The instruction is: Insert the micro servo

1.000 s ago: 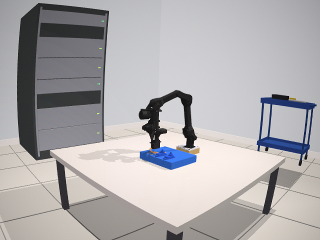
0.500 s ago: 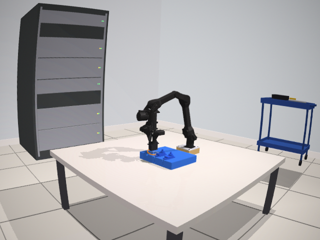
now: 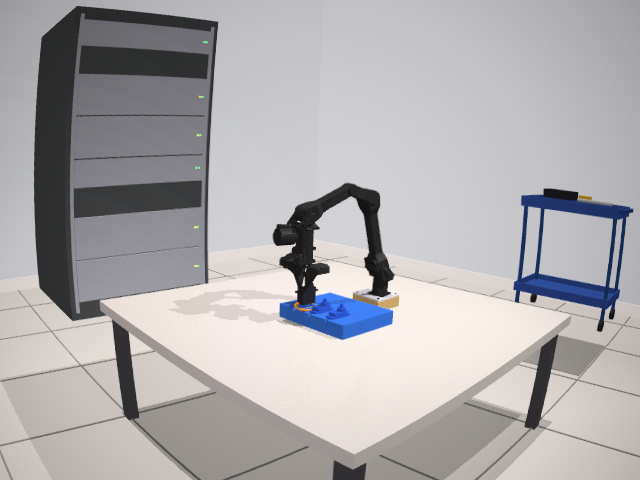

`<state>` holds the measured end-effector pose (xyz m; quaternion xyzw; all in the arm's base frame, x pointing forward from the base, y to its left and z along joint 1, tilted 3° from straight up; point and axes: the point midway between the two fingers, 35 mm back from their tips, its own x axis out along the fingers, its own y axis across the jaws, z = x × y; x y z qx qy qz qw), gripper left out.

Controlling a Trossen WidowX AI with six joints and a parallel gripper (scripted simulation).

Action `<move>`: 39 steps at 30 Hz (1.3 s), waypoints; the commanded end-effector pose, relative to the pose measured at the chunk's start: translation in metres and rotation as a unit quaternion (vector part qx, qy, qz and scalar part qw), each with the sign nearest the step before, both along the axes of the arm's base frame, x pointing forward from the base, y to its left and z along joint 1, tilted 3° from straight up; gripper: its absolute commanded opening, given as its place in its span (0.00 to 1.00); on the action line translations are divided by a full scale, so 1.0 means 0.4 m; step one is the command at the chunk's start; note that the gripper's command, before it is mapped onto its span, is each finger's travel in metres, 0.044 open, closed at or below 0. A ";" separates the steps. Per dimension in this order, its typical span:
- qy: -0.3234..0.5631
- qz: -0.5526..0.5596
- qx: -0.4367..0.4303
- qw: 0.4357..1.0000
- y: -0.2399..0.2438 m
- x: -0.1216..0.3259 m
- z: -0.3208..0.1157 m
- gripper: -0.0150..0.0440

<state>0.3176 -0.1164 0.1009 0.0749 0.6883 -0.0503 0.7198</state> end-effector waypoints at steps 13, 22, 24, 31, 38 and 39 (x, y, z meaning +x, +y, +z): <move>-0.001 -0.003 0.001 1.000 0.002 0.002 -0.033 0.25; -0.001 -0.003 0.001 1.000 0.002 0.003 -0.051 0.25; -0.001 -0.003 0.001 1.000 0.002 0.004 -0.055 0.25; -0.001 -0.003 0.001 1.000 0.003 0.004 -0.071 0.25; -0.001 -0.003 0.001 1.000 0.004 0.005 -0.088 0.25; -0.001 -0.003 0.001 1.000 0.004 0.005 -0.090 0.25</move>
